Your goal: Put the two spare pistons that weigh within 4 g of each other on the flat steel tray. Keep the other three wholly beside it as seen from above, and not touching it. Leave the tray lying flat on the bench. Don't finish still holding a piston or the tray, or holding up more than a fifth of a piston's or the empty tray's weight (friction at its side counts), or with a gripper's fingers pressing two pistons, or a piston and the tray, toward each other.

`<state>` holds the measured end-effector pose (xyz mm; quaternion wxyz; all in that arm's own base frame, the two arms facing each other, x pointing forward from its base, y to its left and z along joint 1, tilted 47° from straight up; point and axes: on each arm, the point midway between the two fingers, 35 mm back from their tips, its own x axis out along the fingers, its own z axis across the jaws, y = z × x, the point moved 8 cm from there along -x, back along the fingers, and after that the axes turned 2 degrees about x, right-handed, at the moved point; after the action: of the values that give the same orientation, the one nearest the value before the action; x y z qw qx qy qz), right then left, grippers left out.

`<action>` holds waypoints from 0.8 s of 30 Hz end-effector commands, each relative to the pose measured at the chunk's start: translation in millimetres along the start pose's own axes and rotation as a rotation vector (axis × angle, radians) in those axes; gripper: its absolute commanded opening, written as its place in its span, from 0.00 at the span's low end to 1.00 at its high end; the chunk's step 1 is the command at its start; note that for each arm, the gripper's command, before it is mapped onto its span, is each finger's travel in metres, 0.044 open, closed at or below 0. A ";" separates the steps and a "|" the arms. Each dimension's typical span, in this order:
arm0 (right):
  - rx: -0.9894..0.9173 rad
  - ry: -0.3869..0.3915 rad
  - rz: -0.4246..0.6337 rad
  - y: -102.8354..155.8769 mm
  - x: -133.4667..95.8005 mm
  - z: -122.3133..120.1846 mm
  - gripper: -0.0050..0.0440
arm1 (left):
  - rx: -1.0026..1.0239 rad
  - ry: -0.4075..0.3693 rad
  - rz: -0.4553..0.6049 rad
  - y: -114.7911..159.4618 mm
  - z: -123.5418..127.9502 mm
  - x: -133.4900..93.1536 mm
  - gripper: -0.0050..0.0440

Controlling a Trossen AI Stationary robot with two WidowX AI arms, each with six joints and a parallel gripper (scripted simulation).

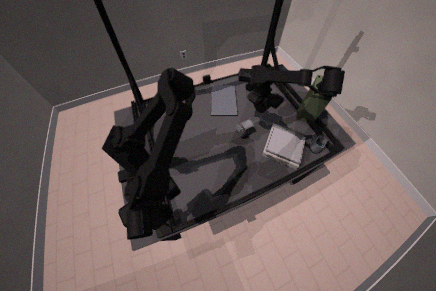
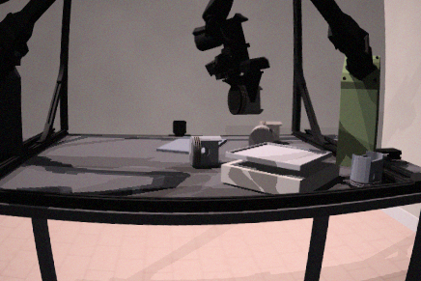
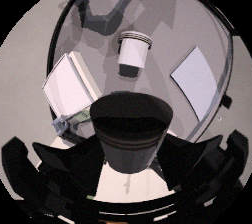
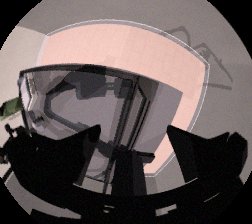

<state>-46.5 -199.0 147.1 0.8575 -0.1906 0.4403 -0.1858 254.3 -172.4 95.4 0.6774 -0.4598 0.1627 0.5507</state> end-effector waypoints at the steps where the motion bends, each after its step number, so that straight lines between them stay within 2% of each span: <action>1: -0.001 -0.004 0.000 0.1 0.1 0.3 1.00 | 0.008 -0.002 -0.001 0.7 -0.8 6.4 0.43; 24: -0.001 -0.004 0.000 0.1 0.1 0.3 1.00 | 0.008 -0.002 -0.001 -3.1 -3.1 41.1 0.43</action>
<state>-46.5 -199.0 147.1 0.8575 -0.1906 0.4403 -0.1858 270.8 -152.5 69.7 0.6767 -0.4603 0.1628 0.5512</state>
